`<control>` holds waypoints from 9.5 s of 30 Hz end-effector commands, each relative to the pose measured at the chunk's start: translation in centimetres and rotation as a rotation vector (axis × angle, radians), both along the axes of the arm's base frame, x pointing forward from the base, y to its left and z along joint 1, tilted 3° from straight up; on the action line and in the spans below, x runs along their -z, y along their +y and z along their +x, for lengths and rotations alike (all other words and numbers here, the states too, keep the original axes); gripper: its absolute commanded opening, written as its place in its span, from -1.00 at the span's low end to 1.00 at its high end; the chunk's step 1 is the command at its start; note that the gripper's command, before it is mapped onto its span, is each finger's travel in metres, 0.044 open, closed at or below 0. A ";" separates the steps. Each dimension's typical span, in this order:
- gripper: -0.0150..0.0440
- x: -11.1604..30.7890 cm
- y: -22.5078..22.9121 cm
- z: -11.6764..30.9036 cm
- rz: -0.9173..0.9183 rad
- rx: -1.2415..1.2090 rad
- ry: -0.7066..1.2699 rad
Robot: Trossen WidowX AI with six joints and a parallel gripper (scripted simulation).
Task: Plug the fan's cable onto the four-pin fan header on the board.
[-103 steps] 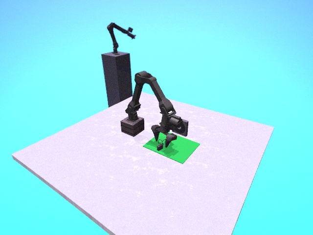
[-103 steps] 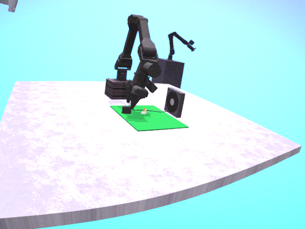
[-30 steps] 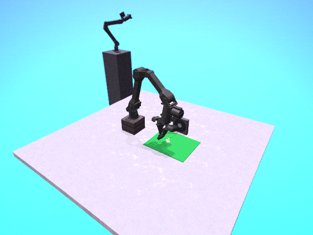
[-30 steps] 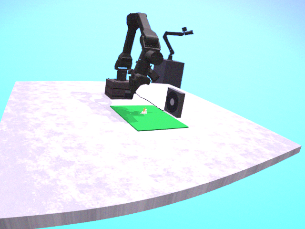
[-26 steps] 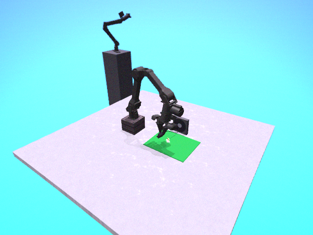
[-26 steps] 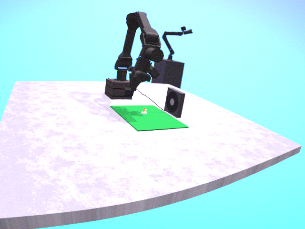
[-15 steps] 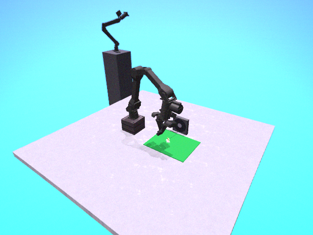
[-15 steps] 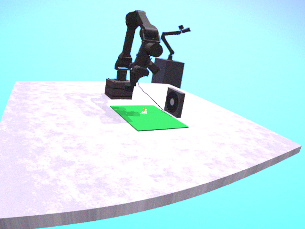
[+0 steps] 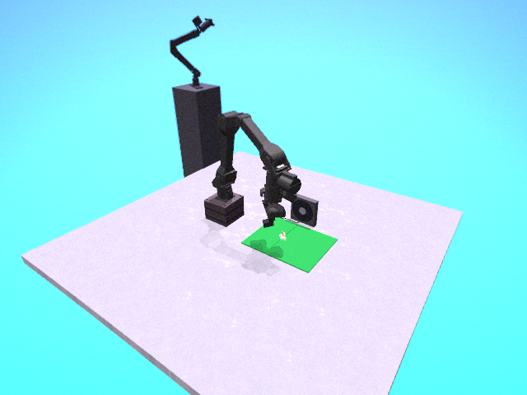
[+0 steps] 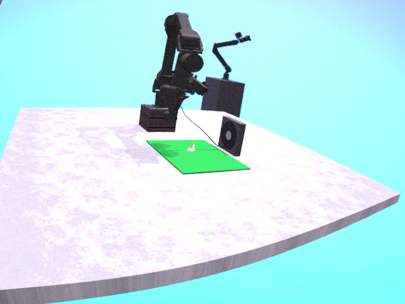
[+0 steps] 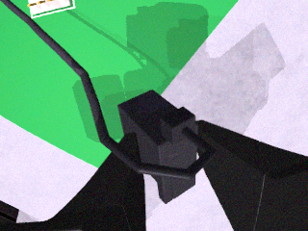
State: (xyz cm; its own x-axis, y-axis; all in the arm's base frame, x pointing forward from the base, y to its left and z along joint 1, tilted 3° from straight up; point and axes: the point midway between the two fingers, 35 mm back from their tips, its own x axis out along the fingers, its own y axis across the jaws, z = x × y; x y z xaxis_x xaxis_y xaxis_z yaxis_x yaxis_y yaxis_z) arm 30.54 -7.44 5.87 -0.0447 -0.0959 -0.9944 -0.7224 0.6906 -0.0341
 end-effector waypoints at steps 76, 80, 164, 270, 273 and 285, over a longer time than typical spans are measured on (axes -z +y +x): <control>-0.49 5.6 -2.0 1.7 0.617 0.323 -0.528; -0.49 5.6 -2.1 1.6 0.644 0.321 -0.563; -0.49 2.2 -2.1 -3.0 0.940 0.163 -1.091; -0.49 11.3 -3.3 -3.8 0.943 0.160 -1.087; -0.49 11.5 -3.3 -3.8 0.943 0.160 -1.087; -0.49 11.8 -3.3 -3.9 0.941 0.166 -1.081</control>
State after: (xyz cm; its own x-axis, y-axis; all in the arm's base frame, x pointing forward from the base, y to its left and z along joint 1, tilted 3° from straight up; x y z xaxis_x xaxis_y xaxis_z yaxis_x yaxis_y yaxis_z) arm 26.66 -10.77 -5.93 0.8119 0.5332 -0.2378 -0.5483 0.8362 0.0030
